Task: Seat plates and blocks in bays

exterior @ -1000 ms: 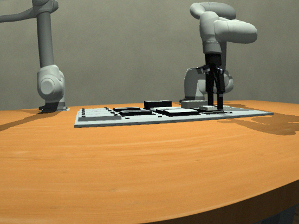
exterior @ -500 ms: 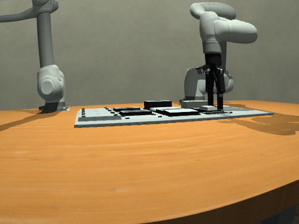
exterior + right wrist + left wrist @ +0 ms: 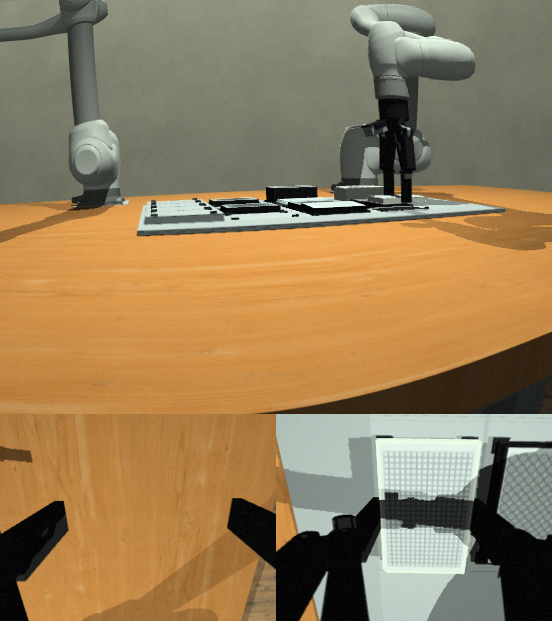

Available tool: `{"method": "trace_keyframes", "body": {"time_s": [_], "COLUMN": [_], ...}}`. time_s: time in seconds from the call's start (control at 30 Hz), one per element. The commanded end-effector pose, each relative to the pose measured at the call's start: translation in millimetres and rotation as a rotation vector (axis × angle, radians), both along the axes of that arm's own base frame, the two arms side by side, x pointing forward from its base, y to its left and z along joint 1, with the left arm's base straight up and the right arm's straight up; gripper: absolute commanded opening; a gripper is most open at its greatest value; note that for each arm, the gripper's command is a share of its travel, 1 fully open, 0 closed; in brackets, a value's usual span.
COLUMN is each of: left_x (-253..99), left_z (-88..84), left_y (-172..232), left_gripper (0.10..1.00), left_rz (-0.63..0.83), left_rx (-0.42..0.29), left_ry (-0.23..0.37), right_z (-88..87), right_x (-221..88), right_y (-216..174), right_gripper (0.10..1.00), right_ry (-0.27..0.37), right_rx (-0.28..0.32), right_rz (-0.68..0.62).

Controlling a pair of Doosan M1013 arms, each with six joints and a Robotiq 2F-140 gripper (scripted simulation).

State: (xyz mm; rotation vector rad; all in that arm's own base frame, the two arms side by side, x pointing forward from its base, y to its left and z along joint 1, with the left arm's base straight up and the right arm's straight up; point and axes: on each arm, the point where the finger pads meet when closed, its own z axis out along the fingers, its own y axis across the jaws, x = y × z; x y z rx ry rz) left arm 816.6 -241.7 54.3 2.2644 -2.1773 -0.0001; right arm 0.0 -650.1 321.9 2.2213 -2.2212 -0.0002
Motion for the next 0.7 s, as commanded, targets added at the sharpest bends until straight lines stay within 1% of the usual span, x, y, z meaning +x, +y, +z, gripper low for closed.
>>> {"method": "trace_keyframes", "body": {"time_s": [0.0,0.67], "left_x": [0.6,0.6], "left_z": [1.5,-1.5], "left_y": [-0.1,0.0], "left_gripper": [0.099,0.099], "left_rz": [0.000,0.000], "left_rx": [0.000,0.000], "left_ry": [-0.002,-0.002], "right_z": [0.9,0.9], "right_x": [0.1,0.1], "right_y": [-0.2,-0.2], "right_gripper": [1.000,1.000], "right_ry": [0.000,0.000], "right_rx": [-0.001,-0.001], "right_rz": [0.000,0.000]}}
